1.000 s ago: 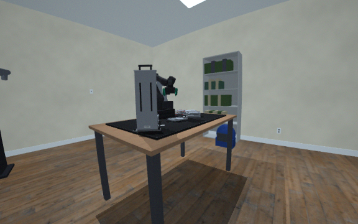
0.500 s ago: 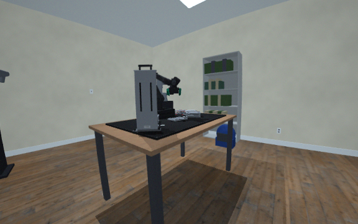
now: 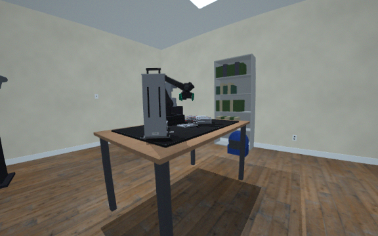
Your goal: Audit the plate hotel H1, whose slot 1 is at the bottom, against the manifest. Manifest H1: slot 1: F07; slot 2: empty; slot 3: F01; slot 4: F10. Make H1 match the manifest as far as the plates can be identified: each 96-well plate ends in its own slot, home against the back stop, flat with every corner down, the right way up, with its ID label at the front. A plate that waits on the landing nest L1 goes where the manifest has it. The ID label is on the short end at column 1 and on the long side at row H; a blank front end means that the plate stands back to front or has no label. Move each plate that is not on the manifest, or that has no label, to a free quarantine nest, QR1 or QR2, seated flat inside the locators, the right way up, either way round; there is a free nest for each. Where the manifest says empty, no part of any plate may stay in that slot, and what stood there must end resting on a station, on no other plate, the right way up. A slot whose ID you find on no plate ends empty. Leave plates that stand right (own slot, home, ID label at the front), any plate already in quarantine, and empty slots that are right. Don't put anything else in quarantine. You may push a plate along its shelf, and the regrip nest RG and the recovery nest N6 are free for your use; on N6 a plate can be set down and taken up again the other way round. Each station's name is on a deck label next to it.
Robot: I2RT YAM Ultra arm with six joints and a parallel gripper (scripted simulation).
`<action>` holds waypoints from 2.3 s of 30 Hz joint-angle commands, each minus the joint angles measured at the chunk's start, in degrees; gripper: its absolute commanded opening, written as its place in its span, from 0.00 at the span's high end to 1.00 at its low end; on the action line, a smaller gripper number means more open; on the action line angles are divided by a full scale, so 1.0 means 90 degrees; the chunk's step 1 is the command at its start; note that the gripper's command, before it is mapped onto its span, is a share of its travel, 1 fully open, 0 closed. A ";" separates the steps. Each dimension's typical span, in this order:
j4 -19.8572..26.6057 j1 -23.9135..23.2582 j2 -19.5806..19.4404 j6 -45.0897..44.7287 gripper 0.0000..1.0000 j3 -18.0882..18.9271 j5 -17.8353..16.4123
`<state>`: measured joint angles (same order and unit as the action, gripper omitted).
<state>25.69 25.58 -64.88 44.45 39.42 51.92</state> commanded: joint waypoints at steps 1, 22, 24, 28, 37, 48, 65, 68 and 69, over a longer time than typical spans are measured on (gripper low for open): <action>0.0477 0.0249 -0.0111 0.0678 0.00 0.0209 0.0424; 0.1824 0.1299 -0.0965 0.2424 0.00 0.0925 0.0925; 0.1824 0.1299 -0.0965 0.2424 0.00 0.0925 0.0925; 0.1433 0.1289 -0.1058 0.2405 0.00 0.0643 0.0921; 0.1228 0.1281 -0.1113 0.2391 0.00 0.0505 0.0919; 0.1222 0.1278 -0.1111 0.2384 0.00 0.0503 0.0917; 0.1222 0.1278 -0.1111 0.2384 0.00 0.0503 0.0917; 0.1222 0.1278 -0.1111 0.2384 0.00 0.0503 0.0917; 0.1222 0.1278 -0.1111 0.2384 0.00 0.0503 0.0917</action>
<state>36.88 37.12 -75.13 65.87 43.62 59.05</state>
